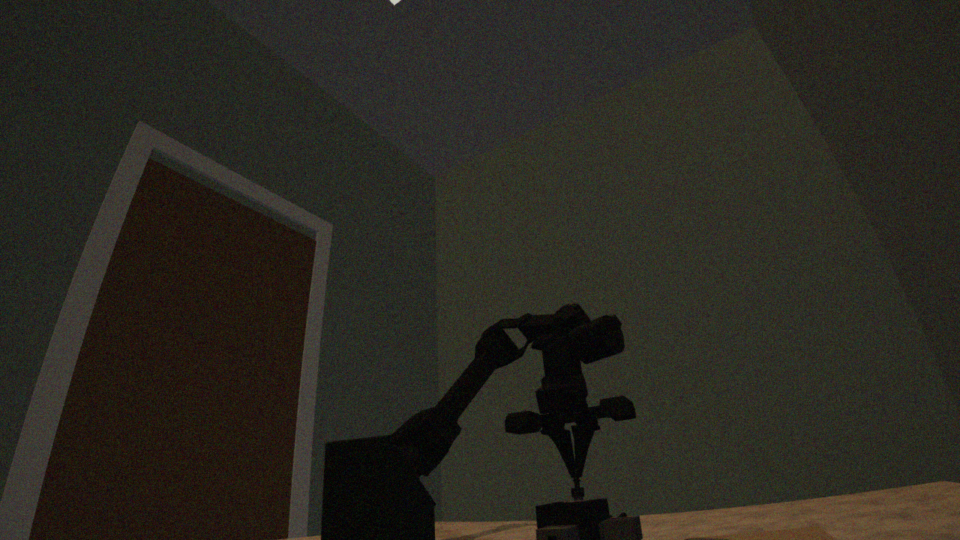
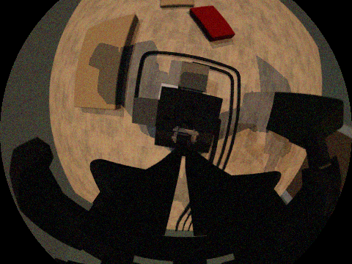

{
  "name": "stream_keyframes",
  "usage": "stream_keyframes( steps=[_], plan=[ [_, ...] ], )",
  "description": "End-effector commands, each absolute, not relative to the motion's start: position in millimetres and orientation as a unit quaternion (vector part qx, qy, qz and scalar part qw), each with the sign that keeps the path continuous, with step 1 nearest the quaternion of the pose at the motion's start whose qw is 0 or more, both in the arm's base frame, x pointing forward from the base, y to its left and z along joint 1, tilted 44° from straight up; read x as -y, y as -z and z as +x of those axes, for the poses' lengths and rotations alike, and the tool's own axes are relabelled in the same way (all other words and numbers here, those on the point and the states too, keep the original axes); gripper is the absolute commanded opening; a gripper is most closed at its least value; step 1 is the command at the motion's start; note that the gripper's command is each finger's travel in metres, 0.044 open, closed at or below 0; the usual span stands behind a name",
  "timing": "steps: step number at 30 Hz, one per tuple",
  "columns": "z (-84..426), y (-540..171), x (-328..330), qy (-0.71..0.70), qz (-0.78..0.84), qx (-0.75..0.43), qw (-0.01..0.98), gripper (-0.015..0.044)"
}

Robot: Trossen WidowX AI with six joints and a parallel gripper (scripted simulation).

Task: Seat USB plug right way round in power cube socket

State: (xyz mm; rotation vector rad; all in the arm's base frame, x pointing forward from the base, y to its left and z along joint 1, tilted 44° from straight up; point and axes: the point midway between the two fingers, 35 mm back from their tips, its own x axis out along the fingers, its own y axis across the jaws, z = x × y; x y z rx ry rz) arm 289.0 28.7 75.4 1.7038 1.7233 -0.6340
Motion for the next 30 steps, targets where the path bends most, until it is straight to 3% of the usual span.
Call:
stream_keyframes(
  steps=[1, 30],
  plan=[
    [289, -76, -28, 0.24, 0.646, -0.653, 0.313, 0.0],
    [288, -90, -14, 0.241, 0.646, -0.653, 0.313, 0.0]
  ],
)
